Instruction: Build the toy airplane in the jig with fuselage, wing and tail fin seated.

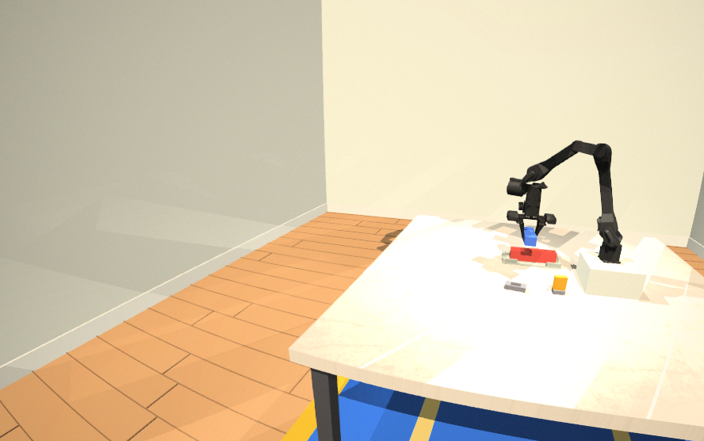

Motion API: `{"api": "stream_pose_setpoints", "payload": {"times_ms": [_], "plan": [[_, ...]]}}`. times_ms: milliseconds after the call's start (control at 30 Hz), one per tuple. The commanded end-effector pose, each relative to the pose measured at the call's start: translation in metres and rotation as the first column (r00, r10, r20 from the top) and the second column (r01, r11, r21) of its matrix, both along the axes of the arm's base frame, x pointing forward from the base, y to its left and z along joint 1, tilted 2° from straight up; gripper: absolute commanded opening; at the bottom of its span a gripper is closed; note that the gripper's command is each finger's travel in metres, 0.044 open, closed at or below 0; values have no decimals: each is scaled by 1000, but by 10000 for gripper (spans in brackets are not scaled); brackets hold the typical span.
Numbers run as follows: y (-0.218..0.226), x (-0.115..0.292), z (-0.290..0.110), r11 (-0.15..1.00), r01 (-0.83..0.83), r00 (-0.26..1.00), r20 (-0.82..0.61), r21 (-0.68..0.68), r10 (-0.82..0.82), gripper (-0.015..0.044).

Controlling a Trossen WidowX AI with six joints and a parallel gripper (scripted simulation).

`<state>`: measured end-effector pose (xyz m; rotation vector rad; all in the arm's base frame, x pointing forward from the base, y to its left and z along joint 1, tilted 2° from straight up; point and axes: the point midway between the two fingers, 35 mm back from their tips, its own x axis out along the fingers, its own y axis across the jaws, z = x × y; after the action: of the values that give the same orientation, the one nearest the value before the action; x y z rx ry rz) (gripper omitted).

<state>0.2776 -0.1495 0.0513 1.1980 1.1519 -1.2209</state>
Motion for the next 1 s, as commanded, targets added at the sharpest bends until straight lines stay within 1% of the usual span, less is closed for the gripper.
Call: {"api": "stream_pose_setpoints", "payload": {"times_ms": [0, 433, 567, 600, 733, 900, 967], "plan": [[0, -1, -8, 1000, 4, 1000, -4, -1, -4, 197], [-1, -1, -28, 1000, 4, 1000, -4, -1, -4, 197], [-1, -1, -29, 1000, 4, 1000, -4, -1, -4, 197], [-1, -1, -27, 1000, 4, 1000, -3, 1, -4, 210], [-1, -1, -27, 1000, 4, 1000, -3, 1, -4, 183], [-1, -1, -27, 1000, 4, 1000, -3, 1, -4, 52], [-1, -1, -27, 1000, 4, 1000, -3, 1, -4, 104]]}}
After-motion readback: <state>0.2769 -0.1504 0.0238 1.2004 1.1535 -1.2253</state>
